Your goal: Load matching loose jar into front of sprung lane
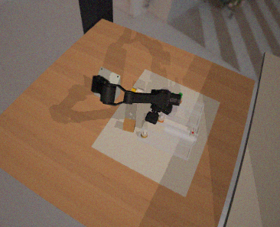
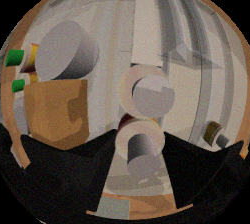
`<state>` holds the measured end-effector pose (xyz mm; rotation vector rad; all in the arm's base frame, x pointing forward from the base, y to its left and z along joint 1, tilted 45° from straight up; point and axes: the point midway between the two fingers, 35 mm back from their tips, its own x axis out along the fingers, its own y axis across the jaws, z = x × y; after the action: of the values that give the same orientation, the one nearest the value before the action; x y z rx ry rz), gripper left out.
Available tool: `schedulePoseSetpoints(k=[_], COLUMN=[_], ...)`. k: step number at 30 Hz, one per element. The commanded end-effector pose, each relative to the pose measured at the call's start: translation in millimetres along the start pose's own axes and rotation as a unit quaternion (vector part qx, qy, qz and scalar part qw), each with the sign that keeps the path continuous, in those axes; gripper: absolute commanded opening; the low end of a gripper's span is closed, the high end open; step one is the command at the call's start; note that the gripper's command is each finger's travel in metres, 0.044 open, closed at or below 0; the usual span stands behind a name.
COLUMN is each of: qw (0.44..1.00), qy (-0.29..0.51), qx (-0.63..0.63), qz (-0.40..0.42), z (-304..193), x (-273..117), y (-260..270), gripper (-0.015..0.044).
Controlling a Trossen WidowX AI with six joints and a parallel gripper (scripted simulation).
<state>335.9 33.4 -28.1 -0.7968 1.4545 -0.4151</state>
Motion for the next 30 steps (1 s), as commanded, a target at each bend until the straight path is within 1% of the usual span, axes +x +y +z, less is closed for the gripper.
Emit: schedulePoseSetpoints(k=[1, 30], qw=[1.000, 1.000], qy=[-0.007, -0.007], qx=[0.003, 0.003], qz=[-0.003, -0.003], z=[3.3, -0.8], x=[1.1, 4.2], y=[-0.8, 0.2], gripper=[0.0000, 0.0000])
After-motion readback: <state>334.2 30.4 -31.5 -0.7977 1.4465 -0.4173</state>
